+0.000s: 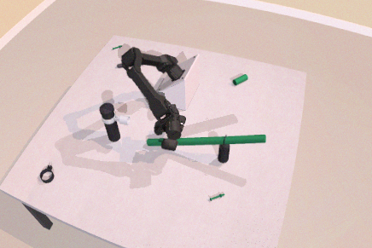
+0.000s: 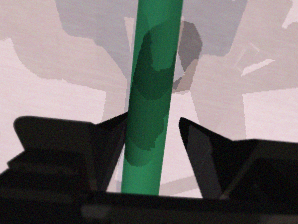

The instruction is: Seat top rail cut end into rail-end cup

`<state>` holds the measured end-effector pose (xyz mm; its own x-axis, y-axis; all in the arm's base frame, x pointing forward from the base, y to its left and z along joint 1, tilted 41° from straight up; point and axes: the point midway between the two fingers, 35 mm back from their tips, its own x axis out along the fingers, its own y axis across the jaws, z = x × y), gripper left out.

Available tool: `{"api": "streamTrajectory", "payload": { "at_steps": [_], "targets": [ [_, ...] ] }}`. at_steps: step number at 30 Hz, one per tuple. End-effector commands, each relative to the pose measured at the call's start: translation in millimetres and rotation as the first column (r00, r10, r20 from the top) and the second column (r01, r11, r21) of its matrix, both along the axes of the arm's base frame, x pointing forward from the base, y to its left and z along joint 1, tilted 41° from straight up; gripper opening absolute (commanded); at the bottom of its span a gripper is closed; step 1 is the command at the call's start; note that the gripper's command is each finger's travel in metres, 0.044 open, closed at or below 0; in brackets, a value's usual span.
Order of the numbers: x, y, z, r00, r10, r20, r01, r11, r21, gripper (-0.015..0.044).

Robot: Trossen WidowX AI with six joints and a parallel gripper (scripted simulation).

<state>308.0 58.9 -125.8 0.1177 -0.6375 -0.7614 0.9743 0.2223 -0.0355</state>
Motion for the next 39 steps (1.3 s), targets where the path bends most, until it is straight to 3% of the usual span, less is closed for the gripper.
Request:
{"api": "streamTrajectory", "payload": {
  "at_steps": [1,16,21,39],
  "targets": [
    [-0.1,-0.5,-0.3,1.0,0.003,-0.001,-0.003,1.0,-0.003,0.023],
    [-0.1,-0.5,-0.3,1.0,0.003,-0.001,-0.003,1.0,-0.003,0.013],
    [0.9,2.9,4.2,1.0,0.003,-0.001,-0.003,1.0,-0.003,0.0],
    [7.6,11.2,76.9,0.999,0.02,0.036,-0.01,0.965,-0.263,0.0]
  ]
}}
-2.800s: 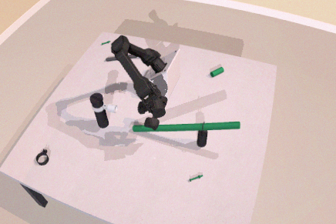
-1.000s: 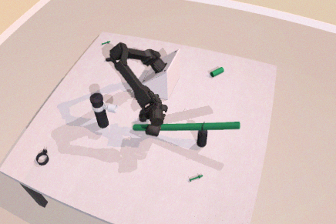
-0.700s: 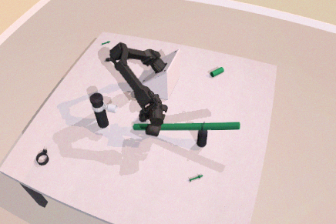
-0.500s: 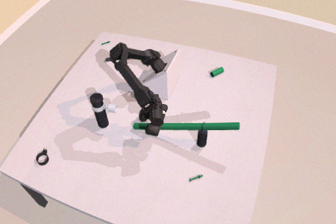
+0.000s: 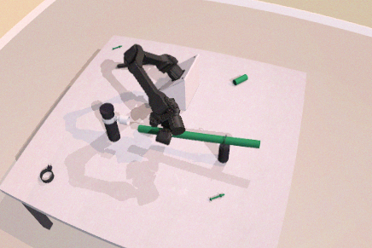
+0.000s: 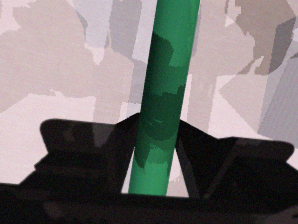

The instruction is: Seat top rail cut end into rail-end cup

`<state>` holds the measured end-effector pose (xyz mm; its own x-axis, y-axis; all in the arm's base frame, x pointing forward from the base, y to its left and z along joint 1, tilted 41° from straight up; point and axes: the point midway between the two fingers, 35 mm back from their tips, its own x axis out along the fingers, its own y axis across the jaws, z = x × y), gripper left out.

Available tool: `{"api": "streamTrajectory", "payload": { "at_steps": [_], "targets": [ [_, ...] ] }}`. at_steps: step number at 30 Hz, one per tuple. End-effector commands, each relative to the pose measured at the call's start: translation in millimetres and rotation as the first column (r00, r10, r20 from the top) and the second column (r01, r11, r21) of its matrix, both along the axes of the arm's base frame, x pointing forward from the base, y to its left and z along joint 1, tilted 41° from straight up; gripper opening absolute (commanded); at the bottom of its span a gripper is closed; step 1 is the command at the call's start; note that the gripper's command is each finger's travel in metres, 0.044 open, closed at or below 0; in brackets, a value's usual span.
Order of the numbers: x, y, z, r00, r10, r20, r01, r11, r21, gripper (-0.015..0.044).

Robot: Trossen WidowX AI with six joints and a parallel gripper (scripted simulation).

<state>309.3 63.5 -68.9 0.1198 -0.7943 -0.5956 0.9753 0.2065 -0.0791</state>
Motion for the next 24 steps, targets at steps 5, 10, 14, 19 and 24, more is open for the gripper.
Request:
{"api": "streamTrajectory", "payload": {
  "at_steps": [5,10,14,19,24],
  "targets": [
    [9.3,10.9,43.5,0.998,0.045,0.047,-0.04,0.993,-0.108,0.0],
    [9.4,11.1,44.4,0.998,0.046,0.048,-0.041,0.993,-0.111,0.0],
    [9.4,11.1,44.4,0.998,0.046,0.048,-0.041,0.993,-0.111,0.0],
    [9.4,11.1,44.4,0.998,0.046,0.048,-0.041,0.993,-0.111,0.0],
    [9.4,11.1,44.4,0.998,0.046,0.048,-0.041,0.993,-0.111,0.0]
  ]
}}
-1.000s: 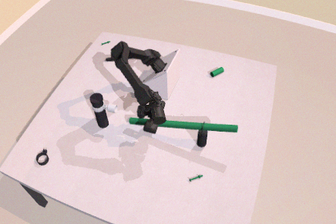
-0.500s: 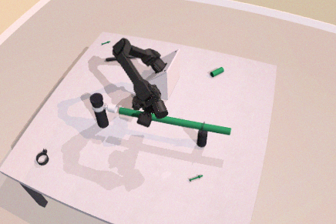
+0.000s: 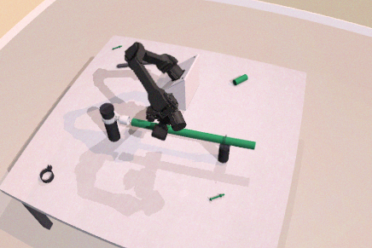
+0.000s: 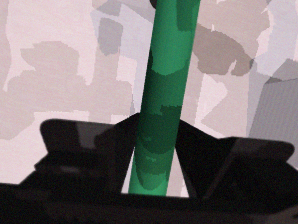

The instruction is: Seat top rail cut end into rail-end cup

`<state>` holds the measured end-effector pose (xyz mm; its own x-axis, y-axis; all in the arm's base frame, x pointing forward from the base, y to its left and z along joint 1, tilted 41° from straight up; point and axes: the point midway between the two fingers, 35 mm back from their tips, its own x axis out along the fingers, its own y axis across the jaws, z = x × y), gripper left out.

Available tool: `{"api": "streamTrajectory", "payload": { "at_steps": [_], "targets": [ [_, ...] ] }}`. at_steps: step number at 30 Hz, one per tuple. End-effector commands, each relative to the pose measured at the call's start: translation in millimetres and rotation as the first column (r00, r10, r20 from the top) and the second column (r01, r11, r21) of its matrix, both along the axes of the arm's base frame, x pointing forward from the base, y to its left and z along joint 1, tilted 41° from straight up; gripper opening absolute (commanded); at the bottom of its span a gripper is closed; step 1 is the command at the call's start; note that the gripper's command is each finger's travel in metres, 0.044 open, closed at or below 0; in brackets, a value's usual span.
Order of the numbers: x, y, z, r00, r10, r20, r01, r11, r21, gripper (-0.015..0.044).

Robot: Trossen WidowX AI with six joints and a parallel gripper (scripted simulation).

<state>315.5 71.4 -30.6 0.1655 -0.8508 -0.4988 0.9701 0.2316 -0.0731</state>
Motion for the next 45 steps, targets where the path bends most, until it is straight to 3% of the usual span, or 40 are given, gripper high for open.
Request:
{"api": "streamTrajectory", "payload": {
  "at_steps": [1,45],
  "targets": [
    [2.4,2.4,4.6,1.0,0.008,0.014,-0.008,1.0,0.002,0.0],
    [7.4,6.6,8.6,1.0,0.0,0.0,0.0,1.0,0.0,0.0]
  ]
}}
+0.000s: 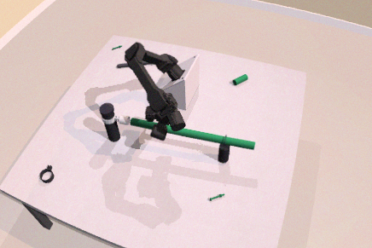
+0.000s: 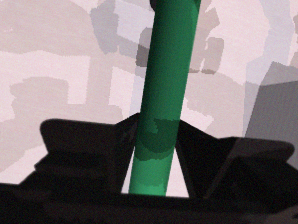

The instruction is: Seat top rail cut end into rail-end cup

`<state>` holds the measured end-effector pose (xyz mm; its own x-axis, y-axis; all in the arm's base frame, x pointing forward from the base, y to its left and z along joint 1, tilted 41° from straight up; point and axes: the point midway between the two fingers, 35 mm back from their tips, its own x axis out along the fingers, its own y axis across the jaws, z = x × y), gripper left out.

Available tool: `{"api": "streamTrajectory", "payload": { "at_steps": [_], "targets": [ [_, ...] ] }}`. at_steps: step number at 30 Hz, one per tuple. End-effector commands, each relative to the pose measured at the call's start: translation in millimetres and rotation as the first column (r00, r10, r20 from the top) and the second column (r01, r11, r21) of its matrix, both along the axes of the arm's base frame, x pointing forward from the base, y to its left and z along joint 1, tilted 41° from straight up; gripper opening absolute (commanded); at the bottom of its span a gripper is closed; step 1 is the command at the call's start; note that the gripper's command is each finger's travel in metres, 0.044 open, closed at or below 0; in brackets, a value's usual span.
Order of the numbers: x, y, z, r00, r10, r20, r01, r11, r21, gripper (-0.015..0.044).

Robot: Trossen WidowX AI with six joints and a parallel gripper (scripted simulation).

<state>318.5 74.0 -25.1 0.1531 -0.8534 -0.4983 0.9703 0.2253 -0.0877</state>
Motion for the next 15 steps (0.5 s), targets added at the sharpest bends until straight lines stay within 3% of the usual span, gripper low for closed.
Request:
{"api": "streamTrajectory", "payload": {
  "at_steps": [1,15],
  "targets": [
    [4.6,4.1,3.3,1.0,0.006,0.015,-0.006,1.0,0.004,0.0],
    [6.2,-5.4,10.0,1.0,0.004,0.006,-0.004,1.0,0.001,0.0]
  ]
}}
